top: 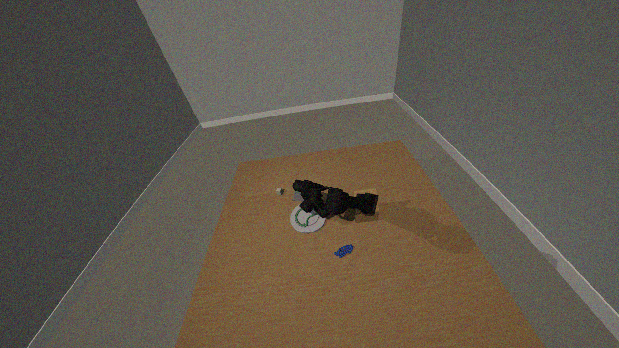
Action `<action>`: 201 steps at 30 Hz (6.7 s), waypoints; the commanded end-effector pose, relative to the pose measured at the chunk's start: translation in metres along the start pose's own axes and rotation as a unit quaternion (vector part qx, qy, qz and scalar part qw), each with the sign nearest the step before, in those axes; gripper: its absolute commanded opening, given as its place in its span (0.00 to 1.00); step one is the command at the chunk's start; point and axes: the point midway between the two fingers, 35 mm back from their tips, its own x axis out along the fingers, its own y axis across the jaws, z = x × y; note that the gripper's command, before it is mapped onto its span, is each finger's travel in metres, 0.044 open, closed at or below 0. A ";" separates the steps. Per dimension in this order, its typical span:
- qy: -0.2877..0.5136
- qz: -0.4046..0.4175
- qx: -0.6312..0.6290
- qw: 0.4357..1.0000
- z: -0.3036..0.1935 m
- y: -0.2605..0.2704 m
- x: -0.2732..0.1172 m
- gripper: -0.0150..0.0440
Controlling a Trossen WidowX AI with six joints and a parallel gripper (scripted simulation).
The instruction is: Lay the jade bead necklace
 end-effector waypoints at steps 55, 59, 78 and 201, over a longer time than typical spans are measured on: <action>0.000 -0.003 -0.004 1.000 -0.004 0.006 -0.001 1.00; 0.000 -0.003 -0.004 1.000 -0.004 0.006 -0.001 1.00; -0.001 -0.005 0.155 0.988 0.008 0.004 -0.027 0.46; -0.001 -0.002 0.159 0.987 0.001 0.015 -0.001 1.00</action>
